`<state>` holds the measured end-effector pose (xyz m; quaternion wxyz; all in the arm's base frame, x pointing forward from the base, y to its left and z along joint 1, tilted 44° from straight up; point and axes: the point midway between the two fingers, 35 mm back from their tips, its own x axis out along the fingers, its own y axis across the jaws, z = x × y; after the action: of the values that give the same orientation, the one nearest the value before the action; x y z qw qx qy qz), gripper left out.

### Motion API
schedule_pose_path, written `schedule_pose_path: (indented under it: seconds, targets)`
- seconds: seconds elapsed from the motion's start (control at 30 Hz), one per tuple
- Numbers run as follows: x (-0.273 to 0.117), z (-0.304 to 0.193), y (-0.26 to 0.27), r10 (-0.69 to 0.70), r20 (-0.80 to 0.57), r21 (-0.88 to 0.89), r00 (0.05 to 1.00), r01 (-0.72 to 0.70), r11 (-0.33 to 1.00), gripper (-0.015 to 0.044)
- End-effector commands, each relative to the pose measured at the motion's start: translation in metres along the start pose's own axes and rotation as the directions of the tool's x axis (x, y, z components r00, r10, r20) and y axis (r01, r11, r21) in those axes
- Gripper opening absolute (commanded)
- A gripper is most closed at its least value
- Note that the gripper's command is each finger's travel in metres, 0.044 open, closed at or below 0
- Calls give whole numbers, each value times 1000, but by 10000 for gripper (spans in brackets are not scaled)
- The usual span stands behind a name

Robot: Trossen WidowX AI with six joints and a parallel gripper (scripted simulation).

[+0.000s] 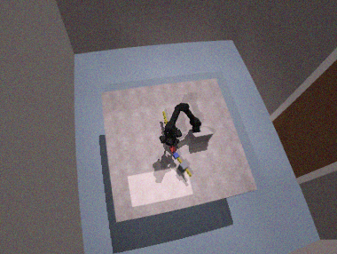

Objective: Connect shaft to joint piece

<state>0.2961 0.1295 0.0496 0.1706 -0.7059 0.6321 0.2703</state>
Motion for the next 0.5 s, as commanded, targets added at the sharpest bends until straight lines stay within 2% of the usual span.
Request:
schedule_pose_path:
  seconds: [0.0,0.13,0.47]
  targets:
    - [1,-1,0,1,-8,-32,1000,-1,999,440]
    - [7,1,0,3,-8,-33,1000,-3,999,440]
    - [52,9,0,15,-21,-41,1000,-15,999,440]
